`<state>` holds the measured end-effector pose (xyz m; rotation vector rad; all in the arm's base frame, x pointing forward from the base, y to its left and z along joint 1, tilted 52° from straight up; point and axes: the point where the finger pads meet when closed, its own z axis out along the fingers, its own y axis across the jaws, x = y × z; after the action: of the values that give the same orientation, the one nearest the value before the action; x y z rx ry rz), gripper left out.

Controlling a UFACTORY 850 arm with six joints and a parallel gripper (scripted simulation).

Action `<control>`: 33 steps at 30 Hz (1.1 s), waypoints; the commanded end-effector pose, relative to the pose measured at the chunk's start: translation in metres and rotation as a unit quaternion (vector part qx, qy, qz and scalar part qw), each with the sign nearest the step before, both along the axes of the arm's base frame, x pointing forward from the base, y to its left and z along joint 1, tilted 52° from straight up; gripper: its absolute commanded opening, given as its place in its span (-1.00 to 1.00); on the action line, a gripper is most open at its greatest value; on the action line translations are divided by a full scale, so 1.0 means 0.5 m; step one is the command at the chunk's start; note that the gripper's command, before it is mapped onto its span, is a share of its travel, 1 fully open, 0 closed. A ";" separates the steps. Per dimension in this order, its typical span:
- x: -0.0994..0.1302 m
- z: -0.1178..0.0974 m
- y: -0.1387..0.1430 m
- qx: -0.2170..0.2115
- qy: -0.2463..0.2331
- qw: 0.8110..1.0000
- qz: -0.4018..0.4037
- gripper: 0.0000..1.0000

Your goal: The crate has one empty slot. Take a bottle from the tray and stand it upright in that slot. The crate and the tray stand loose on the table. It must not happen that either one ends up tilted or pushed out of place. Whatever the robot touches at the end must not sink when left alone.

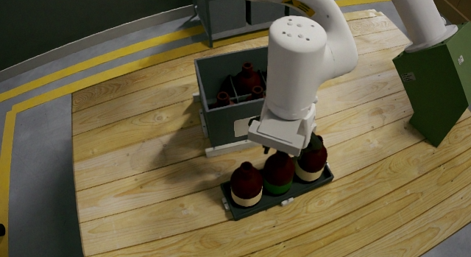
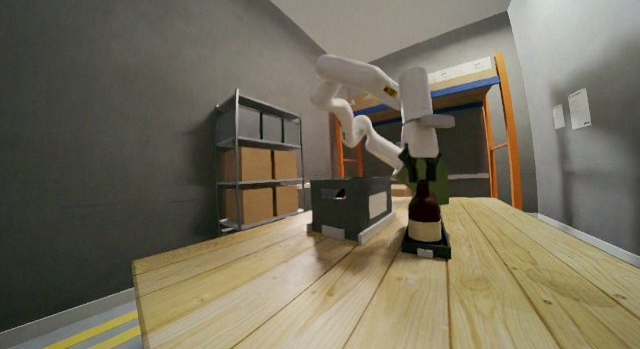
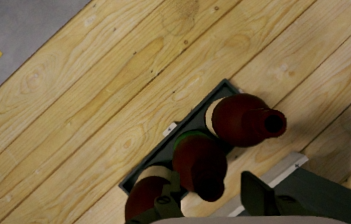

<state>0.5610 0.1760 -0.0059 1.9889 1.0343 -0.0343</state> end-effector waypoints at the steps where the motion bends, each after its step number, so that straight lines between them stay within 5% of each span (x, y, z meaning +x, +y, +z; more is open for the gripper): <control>1: 0.005 -0.007 -0.007 0.000 -0.001 1.000 0.000 0.30; 33: 0.014 -0.023 -0.025 0.000 -0.001 1.000 0.000 0.30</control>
<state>0.5675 0.1627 -0.0177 1.9889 1.0343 -0.0341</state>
